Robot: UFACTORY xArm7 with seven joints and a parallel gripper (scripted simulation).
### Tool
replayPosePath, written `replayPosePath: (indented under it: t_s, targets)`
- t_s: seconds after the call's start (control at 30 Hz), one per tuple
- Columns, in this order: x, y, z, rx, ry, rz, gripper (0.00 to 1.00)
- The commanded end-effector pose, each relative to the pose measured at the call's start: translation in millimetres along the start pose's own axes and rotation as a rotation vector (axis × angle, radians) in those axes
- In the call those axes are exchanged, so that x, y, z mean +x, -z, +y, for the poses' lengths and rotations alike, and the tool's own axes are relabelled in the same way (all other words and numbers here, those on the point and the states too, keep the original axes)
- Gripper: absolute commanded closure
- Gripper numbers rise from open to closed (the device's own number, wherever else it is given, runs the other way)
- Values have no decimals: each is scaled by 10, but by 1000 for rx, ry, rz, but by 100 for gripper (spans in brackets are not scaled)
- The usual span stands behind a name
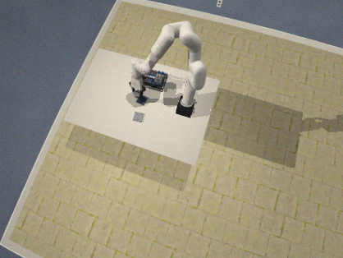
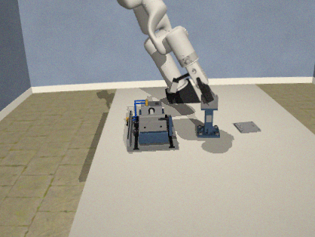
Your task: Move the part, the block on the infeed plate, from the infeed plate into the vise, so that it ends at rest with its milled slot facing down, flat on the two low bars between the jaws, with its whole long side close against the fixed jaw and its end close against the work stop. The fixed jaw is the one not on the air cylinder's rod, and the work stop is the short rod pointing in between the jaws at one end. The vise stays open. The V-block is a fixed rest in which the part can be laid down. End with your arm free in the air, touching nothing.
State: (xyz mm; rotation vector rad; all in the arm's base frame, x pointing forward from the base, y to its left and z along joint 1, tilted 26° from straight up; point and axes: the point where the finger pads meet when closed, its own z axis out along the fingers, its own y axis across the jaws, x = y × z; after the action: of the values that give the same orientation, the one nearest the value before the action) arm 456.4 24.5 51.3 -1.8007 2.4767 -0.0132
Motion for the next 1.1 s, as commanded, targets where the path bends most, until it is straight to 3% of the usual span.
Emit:
replayPosePath:
  t_s: [0.0,0.4,0.83,0.9,1.07]
  targets:
    - [-23,11,-9,3,2,38,11]
    - [-33,10,-9,3,2,127,11]
    - [-50,7,-9,3,1,280,11]
    - [-50,7,-9,3,1,280,11]
    - [-58,5,-10,3,1,359,11]
